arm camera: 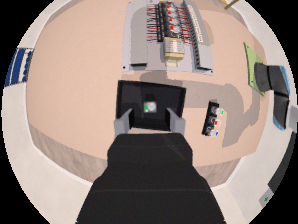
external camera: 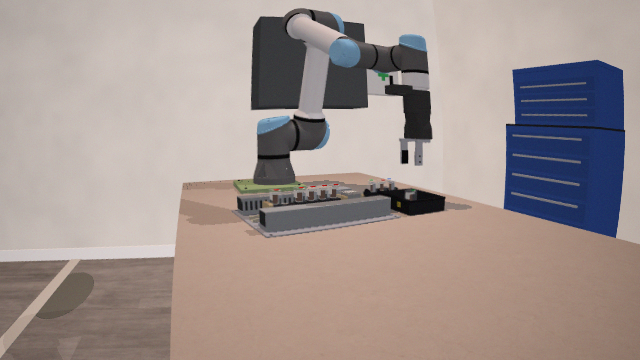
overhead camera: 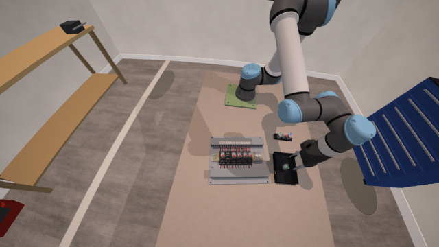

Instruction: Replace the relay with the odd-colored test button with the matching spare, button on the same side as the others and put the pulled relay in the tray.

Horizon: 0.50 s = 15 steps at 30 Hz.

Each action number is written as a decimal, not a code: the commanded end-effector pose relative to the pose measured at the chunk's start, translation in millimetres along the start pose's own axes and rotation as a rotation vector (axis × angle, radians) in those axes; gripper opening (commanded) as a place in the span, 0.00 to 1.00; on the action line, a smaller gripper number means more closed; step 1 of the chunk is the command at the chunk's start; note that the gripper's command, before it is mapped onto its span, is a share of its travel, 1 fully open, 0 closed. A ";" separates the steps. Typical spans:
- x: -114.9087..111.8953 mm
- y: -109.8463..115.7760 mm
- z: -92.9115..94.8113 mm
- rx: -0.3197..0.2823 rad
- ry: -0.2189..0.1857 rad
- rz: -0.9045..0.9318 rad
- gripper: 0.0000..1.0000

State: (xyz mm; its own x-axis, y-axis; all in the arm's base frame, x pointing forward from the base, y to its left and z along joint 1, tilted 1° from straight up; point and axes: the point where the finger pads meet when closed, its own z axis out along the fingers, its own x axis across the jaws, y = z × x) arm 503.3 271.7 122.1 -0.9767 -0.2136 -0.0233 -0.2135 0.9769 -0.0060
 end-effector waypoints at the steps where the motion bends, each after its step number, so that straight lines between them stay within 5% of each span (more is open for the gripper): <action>1: 0.0 0.0 -2.3 0.000 0.001 0.000 1.00; 6: 43.6 12.9 -7.9 0.000 0.001 0.138 1.00; 15: 43.6 12.9 -7.9 0.000 0.001 0.138 1.00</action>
State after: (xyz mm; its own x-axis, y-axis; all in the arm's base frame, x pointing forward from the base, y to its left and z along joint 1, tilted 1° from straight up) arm 460.3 274.9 127.8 -0.9960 -0.0874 -0.0209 -0.0874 0.9962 -0.0031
